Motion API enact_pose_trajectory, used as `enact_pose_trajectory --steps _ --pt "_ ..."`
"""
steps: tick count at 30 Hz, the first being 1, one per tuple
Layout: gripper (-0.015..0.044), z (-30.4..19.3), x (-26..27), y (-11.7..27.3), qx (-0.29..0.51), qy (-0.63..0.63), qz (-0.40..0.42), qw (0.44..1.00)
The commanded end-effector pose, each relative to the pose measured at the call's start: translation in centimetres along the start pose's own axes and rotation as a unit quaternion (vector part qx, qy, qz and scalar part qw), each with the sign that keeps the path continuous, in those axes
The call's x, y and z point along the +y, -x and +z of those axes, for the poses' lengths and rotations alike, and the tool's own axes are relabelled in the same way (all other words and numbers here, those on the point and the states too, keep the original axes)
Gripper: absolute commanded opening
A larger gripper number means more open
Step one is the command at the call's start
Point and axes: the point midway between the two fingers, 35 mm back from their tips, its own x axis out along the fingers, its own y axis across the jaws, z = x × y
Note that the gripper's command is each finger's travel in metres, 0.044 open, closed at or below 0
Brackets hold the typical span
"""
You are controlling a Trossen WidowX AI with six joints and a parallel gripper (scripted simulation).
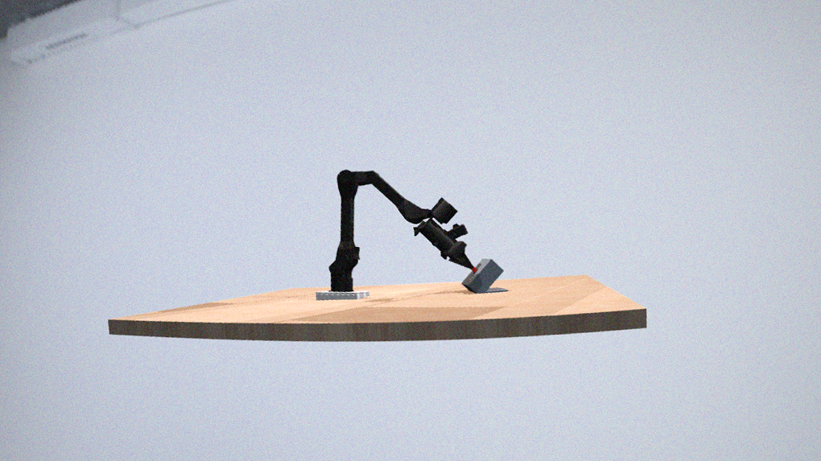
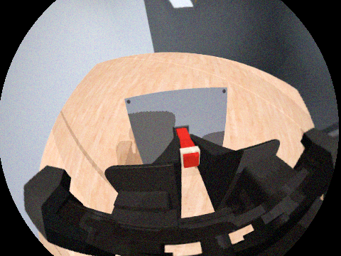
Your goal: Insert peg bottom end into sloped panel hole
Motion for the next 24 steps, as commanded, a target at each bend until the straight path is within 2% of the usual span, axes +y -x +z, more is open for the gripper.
enact_pose_trajectory --steps 1,2,19,24 --pt "0.0 0.03 0.0 0.03 0.0 0.0 0.0 1.0" --pt "0.0 0.03 0.0 0.03 0.0 0.0 0.0 1.0" --pt "0.044 0.07 -0.02 0.34 0.0 0.0 0.0 1.0" --pt "0.044 0.14 -0.07 0.98 0.0 0.0 0.0 1.0"
